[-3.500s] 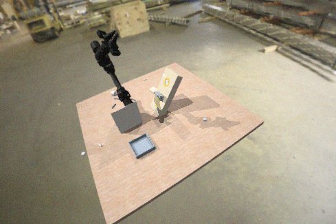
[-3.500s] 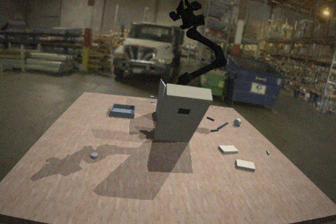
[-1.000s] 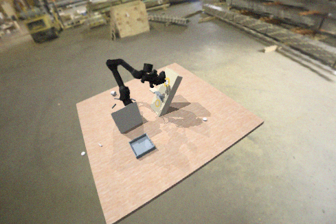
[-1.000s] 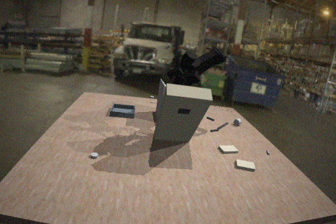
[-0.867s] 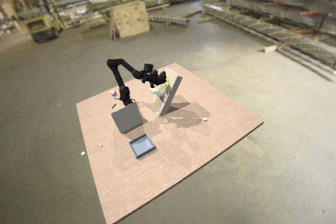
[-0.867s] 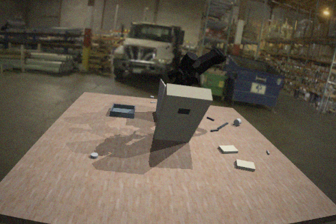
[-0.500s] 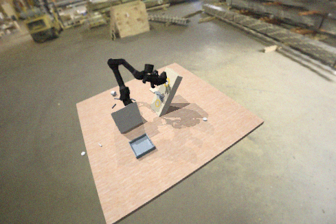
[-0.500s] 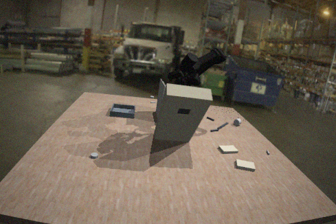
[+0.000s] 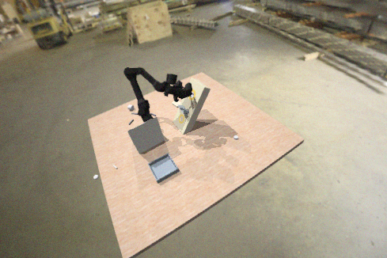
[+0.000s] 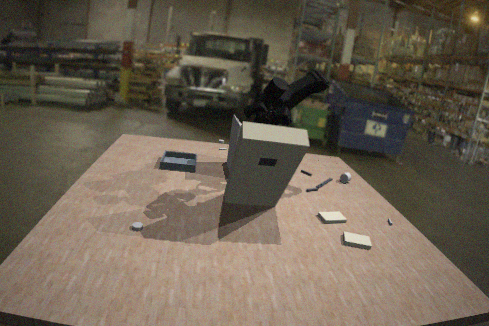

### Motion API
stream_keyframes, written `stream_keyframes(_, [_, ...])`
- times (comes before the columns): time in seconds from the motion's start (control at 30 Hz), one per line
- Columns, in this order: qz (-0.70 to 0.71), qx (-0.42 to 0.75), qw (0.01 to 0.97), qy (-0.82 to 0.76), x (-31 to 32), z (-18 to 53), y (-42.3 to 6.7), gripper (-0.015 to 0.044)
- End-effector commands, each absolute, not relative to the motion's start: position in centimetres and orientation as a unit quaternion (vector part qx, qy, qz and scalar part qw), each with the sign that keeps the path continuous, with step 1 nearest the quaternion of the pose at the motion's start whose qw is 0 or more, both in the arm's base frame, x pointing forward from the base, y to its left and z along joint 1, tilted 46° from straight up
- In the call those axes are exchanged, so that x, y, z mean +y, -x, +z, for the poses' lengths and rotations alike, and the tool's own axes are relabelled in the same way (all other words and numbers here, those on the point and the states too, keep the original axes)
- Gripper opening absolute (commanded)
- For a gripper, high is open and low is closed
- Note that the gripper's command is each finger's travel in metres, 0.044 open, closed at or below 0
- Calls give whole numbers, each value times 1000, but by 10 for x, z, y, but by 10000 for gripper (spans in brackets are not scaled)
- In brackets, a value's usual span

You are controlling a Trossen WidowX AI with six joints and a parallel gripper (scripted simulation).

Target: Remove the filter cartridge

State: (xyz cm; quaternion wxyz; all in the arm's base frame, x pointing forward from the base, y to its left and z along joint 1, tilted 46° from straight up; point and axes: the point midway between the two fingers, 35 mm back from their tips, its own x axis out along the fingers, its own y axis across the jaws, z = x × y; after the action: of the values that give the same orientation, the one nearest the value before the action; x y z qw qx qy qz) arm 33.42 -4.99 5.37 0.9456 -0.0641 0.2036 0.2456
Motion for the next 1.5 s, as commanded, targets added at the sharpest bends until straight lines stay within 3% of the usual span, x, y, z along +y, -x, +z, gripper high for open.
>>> stream_keyframes(0.0, [243,205,946,62,-51,53,-335,105])
stream_keyframes(1.47, [243,205,946,62,-49,52,-340,105])
